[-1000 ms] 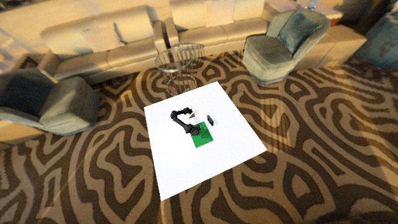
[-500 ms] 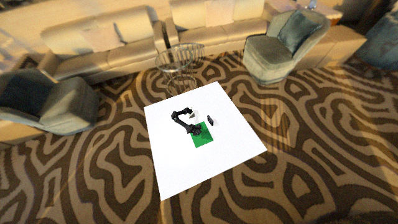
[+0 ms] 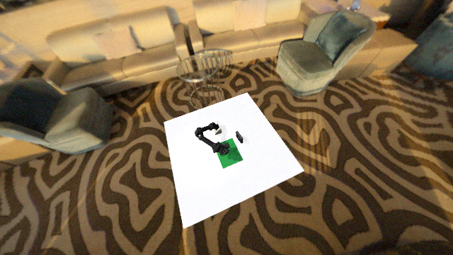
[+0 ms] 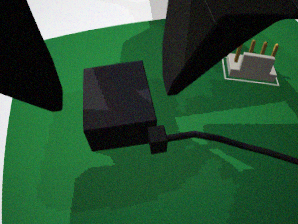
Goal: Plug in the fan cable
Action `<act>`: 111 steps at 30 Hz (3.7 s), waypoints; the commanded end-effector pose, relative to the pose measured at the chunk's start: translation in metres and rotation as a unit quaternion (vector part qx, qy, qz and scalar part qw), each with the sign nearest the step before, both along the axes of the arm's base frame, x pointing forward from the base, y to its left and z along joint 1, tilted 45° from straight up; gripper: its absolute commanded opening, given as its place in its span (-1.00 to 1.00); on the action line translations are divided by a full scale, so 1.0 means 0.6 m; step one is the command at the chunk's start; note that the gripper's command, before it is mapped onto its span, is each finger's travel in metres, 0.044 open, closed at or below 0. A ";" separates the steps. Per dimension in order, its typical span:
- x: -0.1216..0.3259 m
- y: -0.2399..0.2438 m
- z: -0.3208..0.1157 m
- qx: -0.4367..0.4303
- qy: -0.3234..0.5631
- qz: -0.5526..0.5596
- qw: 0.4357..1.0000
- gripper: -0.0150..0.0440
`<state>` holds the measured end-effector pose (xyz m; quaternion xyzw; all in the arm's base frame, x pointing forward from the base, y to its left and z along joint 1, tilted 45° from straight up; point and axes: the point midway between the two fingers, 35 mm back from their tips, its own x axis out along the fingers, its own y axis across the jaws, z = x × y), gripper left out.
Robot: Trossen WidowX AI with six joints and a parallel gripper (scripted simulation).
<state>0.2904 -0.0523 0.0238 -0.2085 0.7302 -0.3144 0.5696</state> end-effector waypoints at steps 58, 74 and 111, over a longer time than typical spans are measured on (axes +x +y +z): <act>-0.003 0.057 0.055 0.001 0.012 0.013 1.000 -0.49; -0.018 0.064 0.051 0.045 0.131 0.249 0.958 -0.49; -0.055 0.044 0.009 0.185 0.154 0.351 0.905 -0.49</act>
